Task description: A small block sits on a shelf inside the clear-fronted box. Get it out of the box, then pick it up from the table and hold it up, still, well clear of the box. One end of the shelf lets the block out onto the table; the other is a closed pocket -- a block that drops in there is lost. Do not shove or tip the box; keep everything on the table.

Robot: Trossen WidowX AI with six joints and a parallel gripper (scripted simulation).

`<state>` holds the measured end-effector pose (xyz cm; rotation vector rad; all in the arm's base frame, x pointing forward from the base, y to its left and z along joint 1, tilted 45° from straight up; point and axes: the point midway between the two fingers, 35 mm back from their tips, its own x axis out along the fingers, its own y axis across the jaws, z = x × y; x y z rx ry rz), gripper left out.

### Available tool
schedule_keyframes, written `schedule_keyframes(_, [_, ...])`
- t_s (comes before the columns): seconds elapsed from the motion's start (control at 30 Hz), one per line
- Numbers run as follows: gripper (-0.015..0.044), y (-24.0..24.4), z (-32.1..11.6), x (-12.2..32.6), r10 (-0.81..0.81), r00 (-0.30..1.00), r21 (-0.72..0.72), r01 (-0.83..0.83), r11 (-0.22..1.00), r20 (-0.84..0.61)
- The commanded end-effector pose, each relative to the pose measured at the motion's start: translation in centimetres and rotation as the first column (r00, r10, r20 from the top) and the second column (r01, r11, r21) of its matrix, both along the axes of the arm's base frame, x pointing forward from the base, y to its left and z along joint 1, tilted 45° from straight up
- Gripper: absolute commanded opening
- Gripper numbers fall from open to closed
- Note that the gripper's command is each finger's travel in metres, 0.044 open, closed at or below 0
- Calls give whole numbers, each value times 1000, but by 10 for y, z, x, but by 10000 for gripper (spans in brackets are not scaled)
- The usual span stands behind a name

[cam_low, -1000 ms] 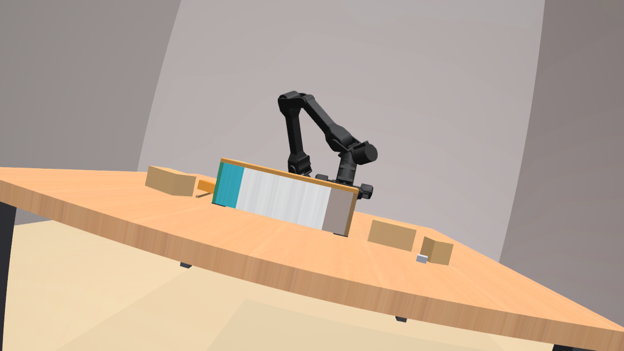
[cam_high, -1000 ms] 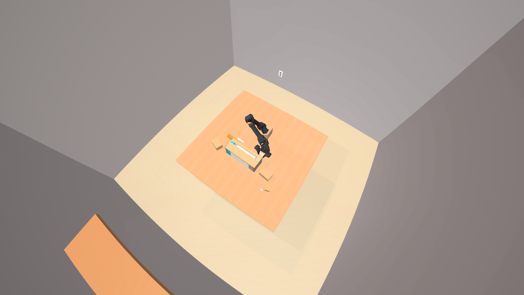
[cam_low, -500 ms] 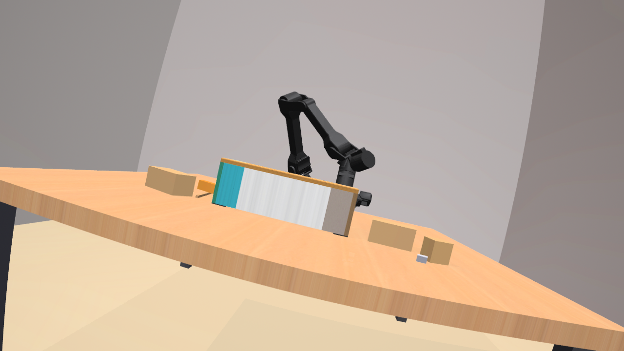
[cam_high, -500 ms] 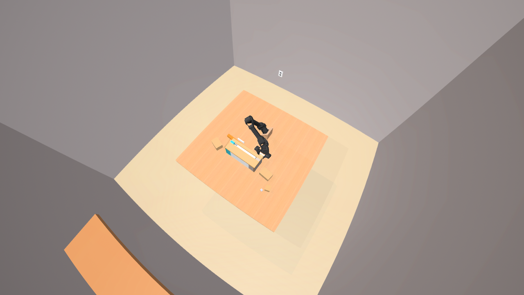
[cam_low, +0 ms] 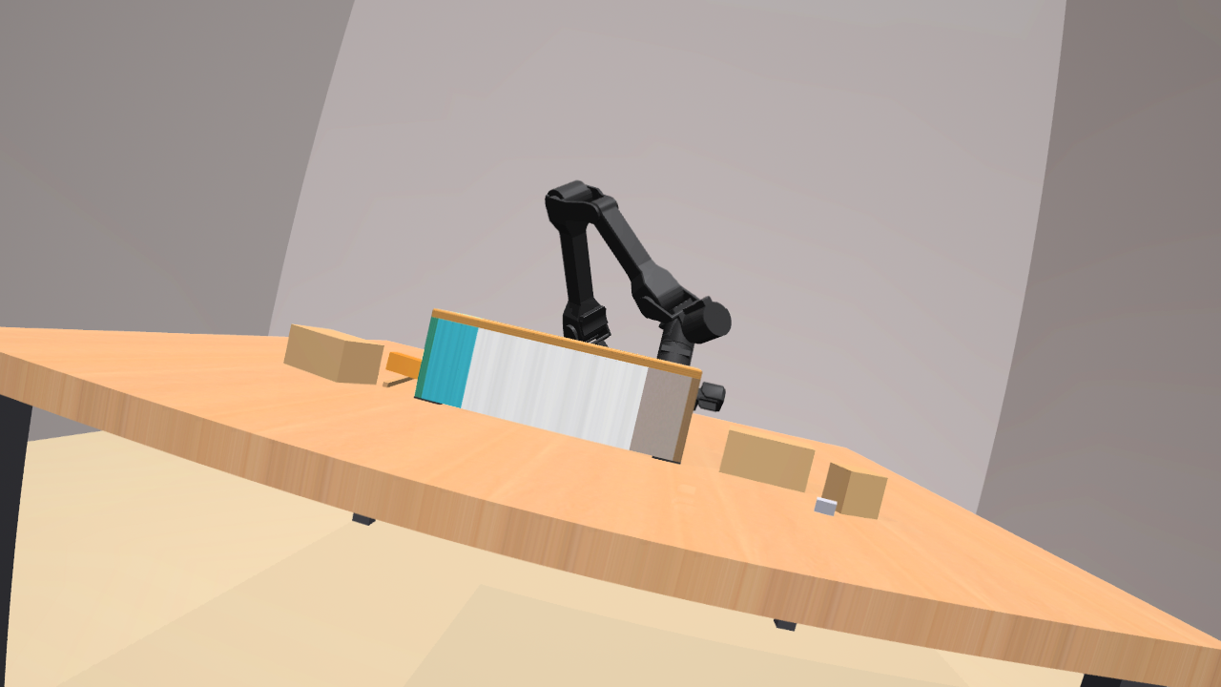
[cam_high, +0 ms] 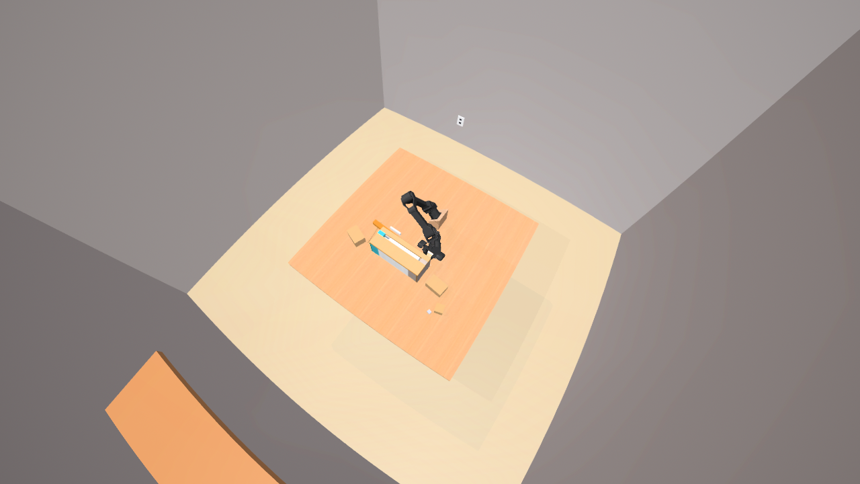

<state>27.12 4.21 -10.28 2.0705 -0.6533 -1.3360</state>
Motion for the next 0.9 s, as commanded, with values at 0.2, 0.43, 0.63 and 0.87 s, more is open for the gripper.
schedule_keyframes(0.2, [0, 14, 10, 4, -3, 1000, 21, 3, 1000, 15])
schedule_keyframes(0.43, [0, 35, 32, 3, -1, 1000, 10, 1, 1000, 4])
schedule_keyframes(0.63, [0, 44, 44, 2, 0, 1000, 3, 0, 1000, -1])
schedule_keyframes(0.87, [0, 78, 65, -7, 161, 979, 30, -159, 987, -124])
